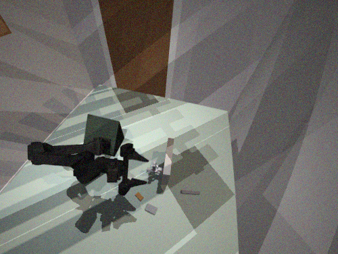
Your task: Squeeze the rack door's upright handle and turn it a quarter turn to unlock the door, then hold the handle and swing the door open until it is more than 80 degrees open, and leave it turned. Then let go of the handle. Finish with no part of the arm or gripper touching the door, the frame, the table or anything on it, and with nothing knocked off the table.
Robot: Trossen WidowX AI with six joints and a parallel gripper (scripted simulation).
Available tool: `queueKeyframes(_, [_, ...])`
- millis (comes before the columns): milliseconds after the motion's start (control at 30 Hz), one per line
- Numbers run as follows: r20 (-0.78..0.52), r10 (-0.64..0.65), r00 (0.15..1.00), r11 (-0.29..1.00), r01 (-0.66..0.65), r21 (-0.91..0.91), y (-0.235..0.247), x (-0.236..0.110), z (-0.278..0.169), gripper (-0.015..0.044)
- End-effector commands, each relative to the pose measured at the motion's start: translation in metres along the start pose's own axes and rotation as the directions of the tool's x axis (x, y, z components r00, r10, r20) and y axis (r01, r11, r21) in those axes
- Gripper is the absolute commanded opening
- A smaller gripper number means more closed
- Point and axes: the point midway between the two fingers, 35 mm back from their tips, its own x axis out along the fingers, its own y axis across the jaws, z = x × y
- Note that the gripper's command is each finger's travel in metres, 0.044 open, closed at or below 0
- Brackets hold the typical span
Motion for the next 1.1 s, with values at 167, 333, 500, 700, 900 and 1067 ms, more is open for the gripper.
queueKeyframes(167, [-0.130,-0.029,0.991,0.999,0.033,0.026,-0.001,0.015,-0.017,0.0289])
queueKeyframes(333, [-0.271,-0.062,0.961,0.997,0.075,0.037,-0.001,0.028,-0.037,0.0289])
queueKeyframes(500, [-0.404,-0.097,0.910,0.992,0.119,0.030,0.000,0.037,-0.057,0.0289])
queueKeyframes(700, [-0.548,-0.143,0.824,0.986,0.169,-0.004,0.001,0.043,-0.080,0.0289])
queueKeyframes(900, [-0.669,-0.197,0.717,0.976,0.209,-0.063,0.002,0.046,-0.101,0.0289])
queueKeyframes(1067, [-0.749,-0.247,0.615,0.964,0.232,-0.128,0.002,0.045,-0.116,0.0289])
